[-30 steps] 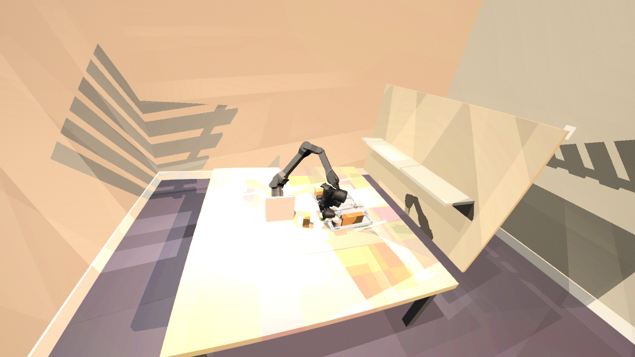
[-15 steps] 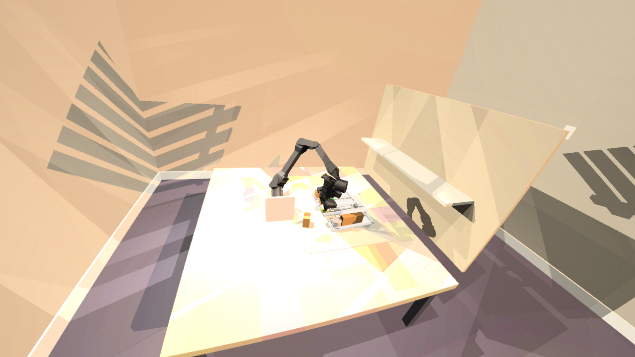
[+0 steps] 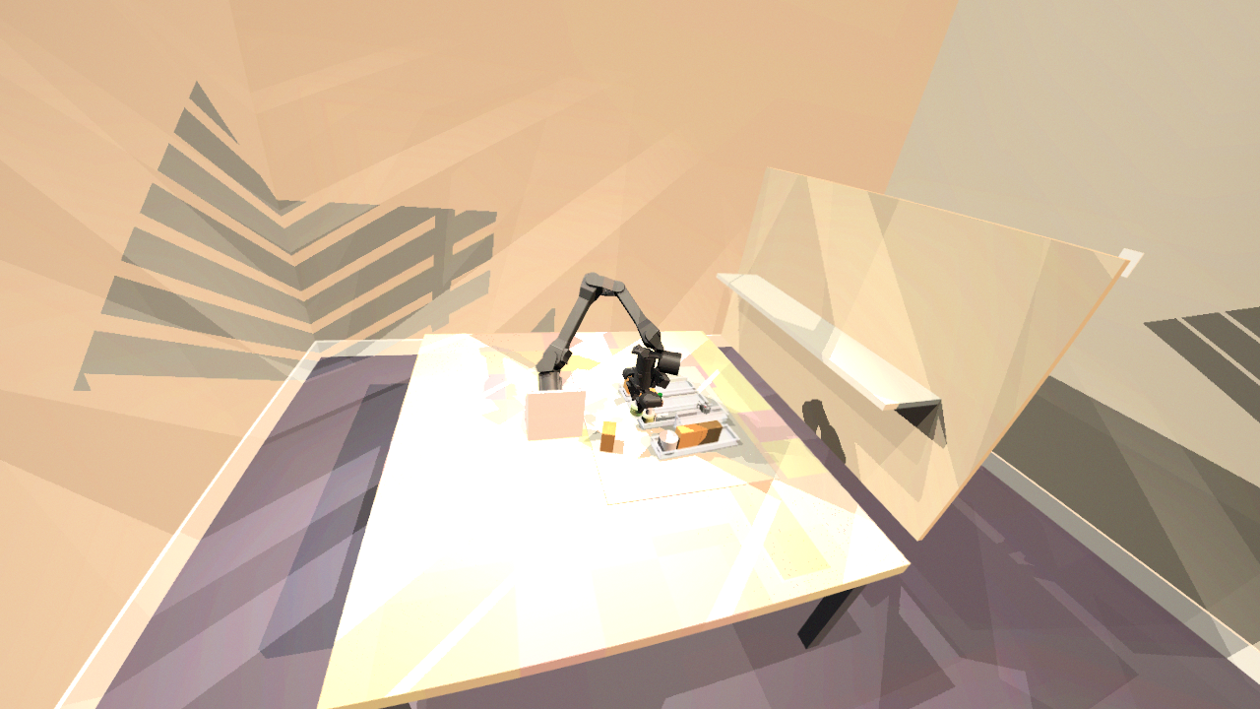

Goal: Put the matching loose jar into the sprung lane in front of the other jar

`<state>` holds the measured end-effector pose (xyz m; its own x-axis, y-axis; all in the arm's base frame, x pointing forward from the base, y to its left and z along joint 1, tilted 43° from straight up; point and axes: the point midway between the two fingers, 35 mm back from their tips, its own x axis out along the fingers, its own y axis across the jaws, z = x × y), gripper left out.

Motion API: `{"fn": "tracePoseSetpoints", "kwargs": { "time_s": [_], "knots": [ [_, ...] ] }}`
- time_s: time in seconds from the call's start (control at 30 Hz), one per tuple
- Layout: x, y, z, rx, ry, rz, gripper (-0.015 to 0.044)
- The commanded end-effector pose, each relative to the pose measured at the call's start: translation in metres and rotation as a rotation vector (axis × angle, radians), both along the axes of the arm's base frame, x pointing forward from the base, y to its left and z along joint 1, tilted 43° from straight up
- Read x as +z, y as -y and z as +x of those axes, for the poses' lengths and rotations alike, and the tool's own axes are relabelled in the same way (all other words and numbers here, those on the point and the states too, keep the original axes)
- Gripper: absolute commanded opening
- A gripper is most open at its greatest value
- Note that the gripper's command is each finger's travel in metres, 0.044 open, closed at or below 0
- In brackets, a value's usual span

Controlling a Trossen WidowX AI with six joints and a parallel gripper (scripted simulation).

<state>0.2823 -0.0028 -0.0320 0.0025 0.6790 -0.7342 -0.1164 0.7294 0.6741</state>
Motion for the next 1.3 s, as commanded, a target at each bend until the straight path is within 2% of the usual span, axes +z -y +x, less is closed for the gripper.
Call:
{"fn": "tracePoseSetpoints", "kwargs": {
  "time_s": [0.0, 0.3, 1.27],
  "knots": [
    [0.001, -0.006, -0.002, -0.007, -0.001, 0.005, 0.0],
    [-0.015, -0.021, 0.0, -0.007, -0.001, 0.006, 0.0],
    [-0.015, -0.022, 0.01, -0.007, -0.001, 0.006, 0.0]
  ]
}}
